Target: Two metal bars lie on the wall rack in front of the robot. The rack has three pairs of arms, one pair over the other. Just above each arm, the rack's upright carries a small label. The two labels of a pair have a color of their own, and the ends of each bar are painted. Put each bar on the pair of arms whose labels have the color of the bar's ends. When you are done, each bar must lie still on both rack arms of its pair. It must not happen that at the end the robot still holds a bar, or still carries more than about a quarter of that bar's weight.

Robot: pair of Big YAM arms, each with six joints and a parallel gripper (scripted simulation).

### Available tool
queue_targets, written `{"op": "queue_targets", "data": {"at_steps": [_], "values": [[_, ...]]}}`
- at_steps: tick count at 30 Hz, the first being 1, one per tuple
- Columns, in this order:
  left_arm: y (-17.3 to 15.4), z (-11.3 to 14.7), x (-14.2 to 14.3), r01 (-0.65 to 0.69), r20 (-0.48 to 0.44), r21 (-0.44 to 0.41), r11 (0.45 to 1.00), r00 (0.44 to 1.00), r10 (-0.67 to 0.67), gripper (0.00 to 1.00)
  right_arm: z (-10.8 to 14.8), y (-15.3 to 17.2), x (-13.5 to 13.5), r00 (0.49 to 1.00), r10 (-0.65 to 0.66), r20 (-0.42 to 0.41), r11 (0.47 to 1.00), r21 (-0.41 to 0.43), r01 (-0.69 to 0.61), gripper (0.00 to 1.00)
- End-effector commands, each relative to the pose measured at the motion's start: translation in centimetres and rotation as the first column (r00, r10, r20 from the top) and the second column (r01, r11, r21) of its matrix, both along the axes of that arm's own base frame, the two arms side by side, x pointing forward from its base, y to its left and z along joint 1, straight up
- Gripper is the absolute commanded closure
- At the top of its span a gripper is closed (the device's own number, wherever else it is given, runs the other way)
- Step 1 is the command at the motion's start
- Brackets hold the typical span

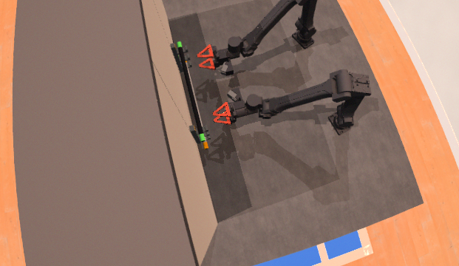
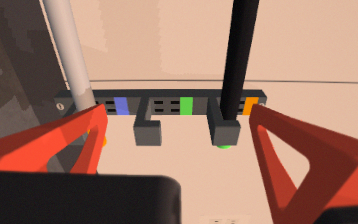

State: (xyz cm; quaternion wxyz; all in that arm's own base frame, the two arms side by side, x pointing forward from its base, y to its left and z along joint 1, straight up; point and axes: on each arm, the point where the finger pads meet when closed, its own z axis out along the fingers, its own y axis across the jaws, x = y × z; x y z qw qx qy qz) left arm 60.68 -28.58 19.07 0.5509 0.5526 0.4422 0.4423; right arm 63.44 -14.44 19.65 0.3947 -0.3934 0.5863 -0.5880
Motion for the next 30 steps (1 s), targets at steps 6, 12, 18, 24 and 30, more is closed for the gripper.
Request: {"op": "queue_targets", "data": {"at_steps": [6,12,18,24,30], "values": [[0.0,5.5,1.9,-0.008,0.082,-0.064,0.998,0.997,0.013,0.00,3.3,-1.1,0.9,0.998,-0.012,0.060,1.000,-0.006,0.013,0.00],[0.0,5.5,1.9,-0.008,0.083,-0.065,0.998,0.997,0.013,0.00,3.2,-1.1,0.9,0.998,-0.012,0.059,1.000,-0.006,0.013,0.00],[0.0,5.6,1.9,-0.008,0.083,-0.065,0.998,0.996,0.013,0.00,3.0,-1.1,0.8,0.998,-0.012,0.058,1.000,-0.006,0.013,0.00],[0.0,6.4,1.9,-0.008,0.083,-0.066,0.998,0.996,0.013,0.00,3.8,-1.1,0.8,0.998,-0.012,0.058,1.000,-0.006,0.013,0.00],[0.0,7.4,1.9,-0.008,0.083,-0.066,0.998,0.996,0.013,0.00,4.6,-1.1,0.8,0.998,-0.012,0.057,1.000,-0.005,0.013,0.00]]}}
